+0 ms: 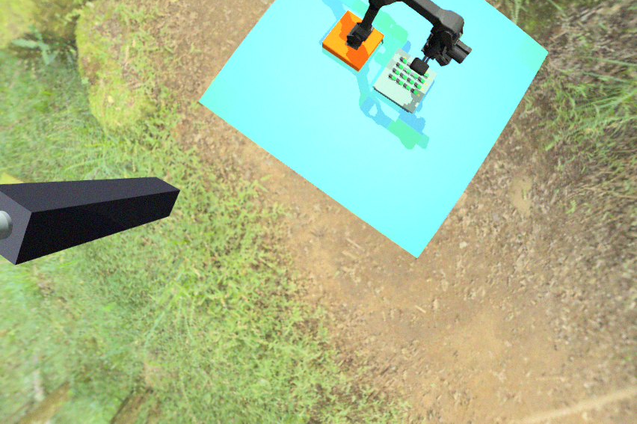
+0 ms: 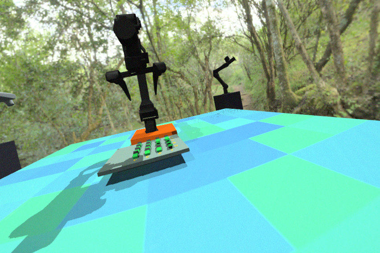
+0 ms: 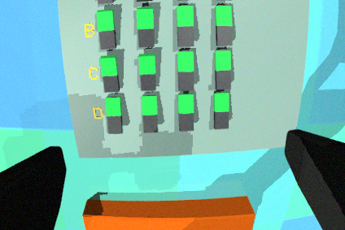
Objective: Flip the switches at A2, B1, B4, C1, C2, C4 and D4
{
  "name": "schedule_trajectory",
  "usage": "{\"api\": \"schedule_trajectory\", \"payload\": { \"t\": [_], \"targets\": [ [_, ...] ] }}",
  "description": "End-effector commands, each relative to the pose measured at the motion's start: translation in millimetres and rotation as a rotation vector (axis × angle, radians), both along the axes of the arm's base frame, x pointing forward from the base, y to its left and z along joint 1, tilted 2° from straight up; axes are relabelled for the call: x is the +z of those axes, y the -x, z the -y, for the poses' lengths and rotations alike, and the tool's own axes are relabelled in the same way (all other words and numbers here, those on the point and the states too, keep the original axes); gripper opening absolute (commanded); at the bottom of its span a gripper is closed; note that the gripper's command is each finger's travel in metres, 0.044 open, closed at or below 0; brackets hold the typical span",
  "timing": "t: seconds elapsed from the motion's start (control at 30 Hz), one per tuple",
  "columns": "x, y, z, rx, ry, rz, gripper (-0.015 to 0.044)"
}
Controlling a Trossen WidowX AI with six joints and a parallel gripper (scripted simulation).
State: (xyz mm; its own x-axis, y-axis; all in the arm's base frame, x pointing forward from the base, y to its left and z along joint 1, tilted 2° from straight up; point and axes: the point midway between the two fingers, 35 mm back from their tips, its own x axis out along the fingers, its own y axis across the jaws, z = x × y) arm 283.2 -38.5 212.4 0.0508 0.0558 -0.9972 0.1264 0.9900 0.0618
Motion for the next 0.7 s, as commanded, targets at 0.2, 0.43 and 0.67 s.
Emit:
{"api": "schedule_trajectory", "payload": {
  "t": [0.2, 0.43, 0.67],
  "targets": [
    [-84.8, -61.5, -10.6, -0.011, 0.033, 0.037, 0.0216],
    [-94.0, -63.1, -11.0, -0.012, 0.034, 0.043, 0.0032],
    [-121.1, -64.3, -11.7, -0.013, 0.036, 0.063, 0.0000]
  ]
}}
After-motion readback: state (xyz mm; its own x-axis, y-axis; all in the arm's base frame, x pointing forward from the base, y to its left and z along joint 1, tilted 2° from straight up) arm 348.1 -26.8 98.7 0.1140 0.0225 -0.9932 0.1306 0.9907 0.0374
